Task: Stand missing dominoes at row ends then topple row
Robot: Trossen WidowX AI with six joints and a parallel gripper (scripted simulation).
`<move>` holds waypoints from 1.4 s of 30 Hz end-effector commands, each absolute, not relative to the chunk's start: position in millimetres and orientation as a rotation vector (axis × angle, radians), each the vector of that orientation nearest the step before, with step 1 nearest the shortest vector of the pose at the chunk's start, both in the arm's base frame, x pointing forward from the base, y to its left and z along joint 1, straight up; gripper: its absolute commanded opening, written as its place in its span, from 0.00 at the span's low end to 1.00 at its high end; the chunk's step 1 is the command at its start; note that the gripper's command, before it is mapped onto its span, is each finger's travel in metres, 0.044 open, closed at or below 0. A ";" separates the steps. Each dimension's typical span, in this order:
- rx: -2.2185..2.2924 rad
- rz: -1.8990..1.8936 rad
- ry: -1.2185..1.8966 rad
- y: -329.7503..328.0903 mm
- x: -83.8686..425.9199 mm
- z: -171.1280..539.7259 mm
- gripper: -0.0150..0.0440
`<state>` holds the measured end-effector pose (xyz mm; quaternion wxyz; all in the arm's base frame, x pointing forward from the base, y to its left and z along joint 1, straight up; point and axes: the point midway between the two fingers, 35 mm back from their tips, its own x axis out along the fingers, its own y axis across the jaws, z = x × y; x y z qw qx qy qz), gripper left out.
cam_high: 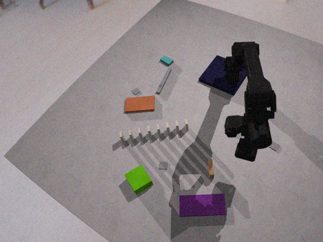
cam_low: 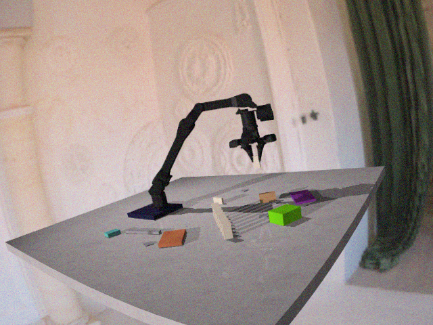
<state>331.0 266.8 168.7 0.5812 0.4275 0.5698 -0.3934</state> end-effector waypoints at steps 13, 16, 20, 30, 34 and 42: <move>0.652 -0.622 1.451 60.1 321.7 187.3 0.44; 0.589 -0.565 1.469 29.4 306.7 185.5 0.44; 0.570 -0.548 1.474 20.7 301.5 184.7 0.44; 0.571 -0.548 1.474 21.0 304.4 173.8 0.44; 0.571 -0.548 1.474 21.3 307.9 156.3 0.44; 0.571 -0.548 1.473 21.6 311.5 121.1 0.44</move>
